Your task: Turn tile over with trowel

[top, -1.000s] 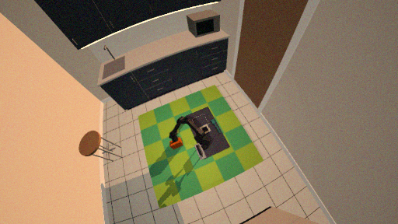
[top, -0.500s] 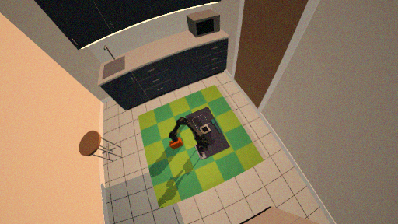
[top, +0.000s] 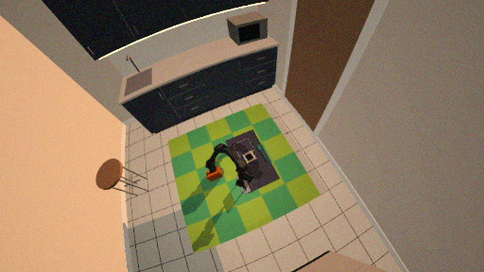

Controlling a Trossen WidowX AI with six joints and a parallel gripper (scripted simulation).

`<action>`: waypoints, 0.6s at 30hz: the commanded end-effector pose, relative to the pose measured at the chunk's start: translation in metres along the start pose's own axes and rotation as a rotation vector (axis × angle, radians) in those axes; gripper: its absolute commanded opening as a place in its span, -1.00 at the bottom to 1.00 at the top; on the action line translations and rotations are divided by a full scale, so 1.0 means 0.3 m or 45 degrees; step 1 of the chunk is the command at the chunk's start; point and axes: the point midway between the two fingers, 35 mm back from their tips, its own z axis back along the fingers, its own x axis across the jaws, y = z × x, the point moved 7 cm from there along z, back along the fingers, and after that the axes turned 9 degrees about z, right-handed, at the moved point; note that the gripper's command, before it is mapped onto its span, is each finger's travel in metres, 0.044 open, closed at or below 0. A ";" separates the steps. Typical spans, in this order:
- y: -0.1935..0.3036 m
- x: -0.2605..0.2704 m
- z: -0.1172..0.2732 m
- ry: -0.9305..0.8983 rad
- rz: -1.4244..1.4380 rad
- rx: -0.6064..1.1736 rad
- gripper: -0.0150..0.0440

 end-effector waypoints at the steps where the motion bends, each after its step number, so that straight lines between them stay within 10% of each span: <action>1: 0.005 -0.017 0.002 0.003 -0.163 0.004 0.42; 18: 0.031 -0.086 0.014 0.002 -0.913 0.009 0.42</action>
